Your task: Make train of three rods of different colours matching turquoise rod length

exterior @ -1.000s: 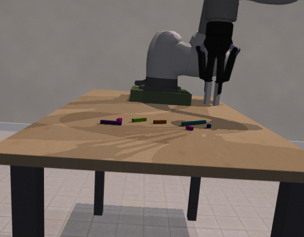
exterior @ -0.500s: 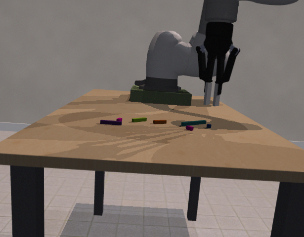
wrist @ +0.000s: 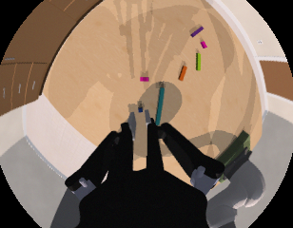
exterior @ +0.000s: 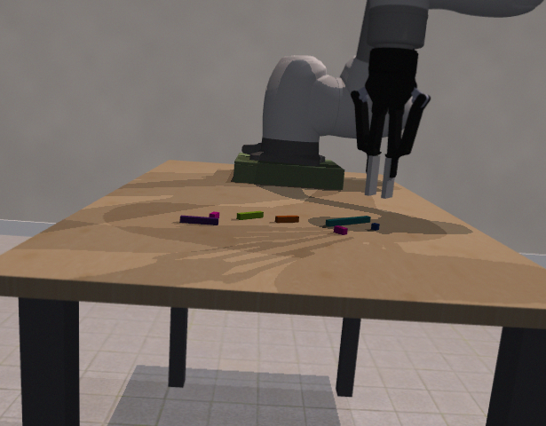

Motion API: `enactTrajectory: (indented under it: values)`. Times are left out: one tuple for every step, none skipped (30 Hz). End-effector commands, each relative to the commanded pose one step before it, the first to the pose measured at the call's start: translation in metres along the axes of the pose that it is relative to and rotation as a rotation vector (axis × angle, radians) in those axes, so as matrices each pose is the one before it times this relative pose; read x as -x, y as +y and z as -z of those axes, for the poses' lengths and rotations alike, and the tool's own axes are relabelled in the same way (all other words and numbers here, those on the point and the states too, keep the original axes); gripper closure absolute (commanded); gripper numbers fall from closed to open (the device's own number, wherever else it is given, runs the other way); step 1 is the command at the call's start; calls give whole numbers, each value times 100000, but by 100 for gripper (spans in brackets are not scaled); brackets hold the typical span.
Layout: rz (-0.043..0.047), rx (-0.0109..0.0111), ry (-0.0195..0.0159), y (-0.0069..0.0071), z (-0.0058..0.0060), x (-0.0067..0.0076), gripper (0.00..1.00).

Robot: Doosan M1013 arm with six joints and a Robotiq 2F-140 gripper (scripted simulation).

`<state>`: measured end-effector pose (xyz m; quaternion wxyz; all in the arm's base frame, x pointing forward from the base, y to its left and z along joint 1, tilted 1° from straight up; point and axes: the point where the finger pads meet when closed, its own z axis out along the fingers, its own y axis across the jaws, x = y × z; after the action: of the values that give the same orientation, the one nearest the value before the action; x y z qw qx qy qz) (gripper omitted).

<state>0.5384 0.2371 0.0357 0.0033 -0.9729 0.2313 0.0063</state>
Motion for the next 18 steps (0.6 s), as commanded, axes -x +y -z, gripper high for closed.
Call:
enactTrajectory:
  values:
    - [2, -24, -4, -9, -515, 0, 85]
    - [0, 0, 0, -2, -158, -1, 85]
    - [0, 0, 0, -1, -161, 0, 85]
    - [0, 0, 0, -1, -163, 0, 85]
    - [0, 0, 0, 0, 0, 0, 85]
    - [0, 0, 0, 0, 0, 0, 85]
    - [0, 0, 0, -2, -163, -1, 85]
    - [0, 0, 0, -1, -163, 0, 85]
    - [0, 0, 0, -1, -163, 0, 85]
    - [0, 0, 0, -2, -161, -1, 85]
    - [0, 0, 0, -1, -160, 0, 85]
    - [0, 0, 0, -1, -157, 0, 85]
    - [0, 0, 0, -2, -153, -1, 85]
    - [0, 0, 0, -1, -150, 0, 85]
    - [0, 0, 0, -1, -145, 0, 85]
    - [0, 0, 0, -1, -140, 0, 85]
    - [0, 0, 0, -1, -134, 0, 85]
    - [0, 0, 0, -1, -128, 0, 85]
